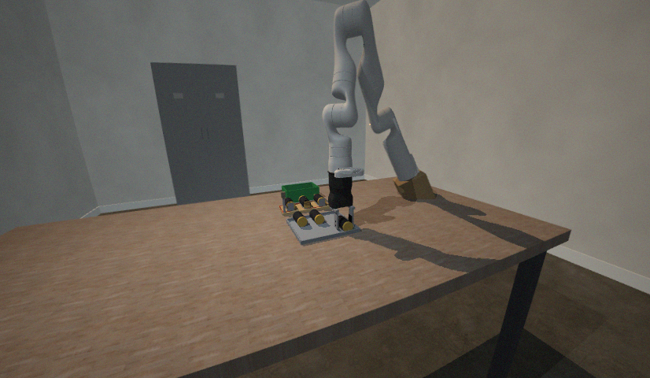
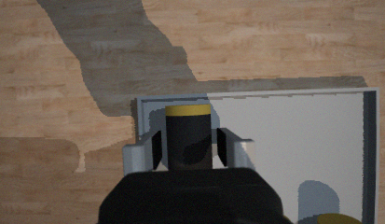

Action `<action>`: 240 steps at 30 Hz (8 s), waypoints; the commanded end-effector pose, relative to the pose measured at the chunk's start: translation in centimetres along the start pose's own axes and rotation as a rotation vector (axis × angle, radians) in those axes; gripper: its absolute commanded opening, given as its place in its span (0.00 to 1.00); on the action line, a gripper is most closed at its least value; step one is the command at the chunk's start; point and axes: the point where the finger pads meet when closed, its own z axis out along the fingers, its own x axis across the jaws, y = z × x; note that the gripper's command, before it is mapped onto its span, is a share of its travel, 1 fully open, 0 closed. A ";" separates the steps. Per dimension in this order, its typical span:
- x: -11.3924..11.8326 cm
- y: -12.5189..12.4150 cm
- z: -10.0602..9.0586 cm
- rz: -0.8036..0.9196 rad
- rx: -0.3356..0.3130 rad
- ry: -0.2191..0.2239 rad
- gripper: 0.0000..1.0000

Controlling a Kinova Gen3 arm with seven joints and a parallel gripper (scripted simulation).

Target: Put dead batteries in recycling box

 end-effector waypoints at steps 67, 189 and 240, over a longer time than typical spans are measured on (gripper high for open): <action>0.0 0.0 -7.9 0.000 0.000 0.000 0.57; 0.5 35.4 -13.1 0.000 0.000 0.000 0.57; 0.6 37.2 -13.1 0.001 0.000 0.000 0.57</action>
